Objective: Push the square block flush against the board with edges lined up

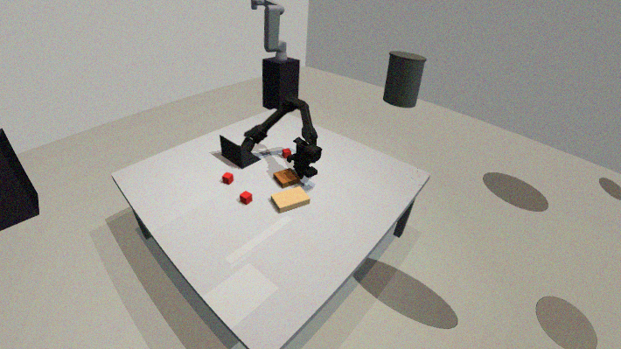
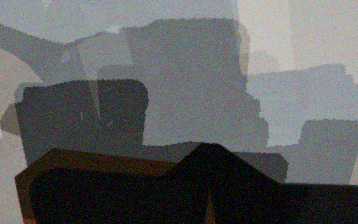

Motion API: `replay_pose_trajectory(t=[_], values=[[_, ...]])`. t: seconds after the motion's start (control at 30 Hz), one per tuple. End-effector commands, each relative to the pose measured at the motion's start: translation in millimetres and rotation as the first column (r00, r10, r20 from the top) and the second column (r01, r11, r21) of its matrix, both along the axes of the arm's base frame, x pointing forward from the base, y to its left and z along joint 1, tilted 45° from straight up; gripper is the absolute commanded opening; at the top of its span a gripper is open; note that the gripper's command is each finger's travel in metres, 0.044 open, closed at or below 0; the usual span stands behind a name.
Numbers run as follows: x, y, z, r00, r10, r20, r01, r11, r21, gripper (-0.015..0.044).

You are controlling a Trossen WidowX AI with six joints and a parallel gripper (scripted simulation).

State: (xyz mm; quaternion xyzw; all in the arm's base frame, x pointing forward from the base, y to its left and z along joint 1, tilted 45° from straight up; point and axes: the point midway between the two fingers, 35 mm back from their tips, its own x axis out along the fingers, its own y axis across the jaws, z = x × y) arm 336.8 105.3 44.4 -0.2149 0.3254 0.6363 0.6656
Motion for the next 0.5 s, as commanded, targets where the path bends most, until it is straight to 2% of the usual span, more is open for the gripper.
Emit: replay_pose_trajectory(t=[0.0,0.47], values=[[-3.3,-4.6,-10.0,1.000,0.002,-0.018,-0.002,1.000,-0.006,0.0000],[-4.4,-12.1,-17.4,1.000,0.002,-0.018,-0.002,1.000,-0.007,0.0000]])
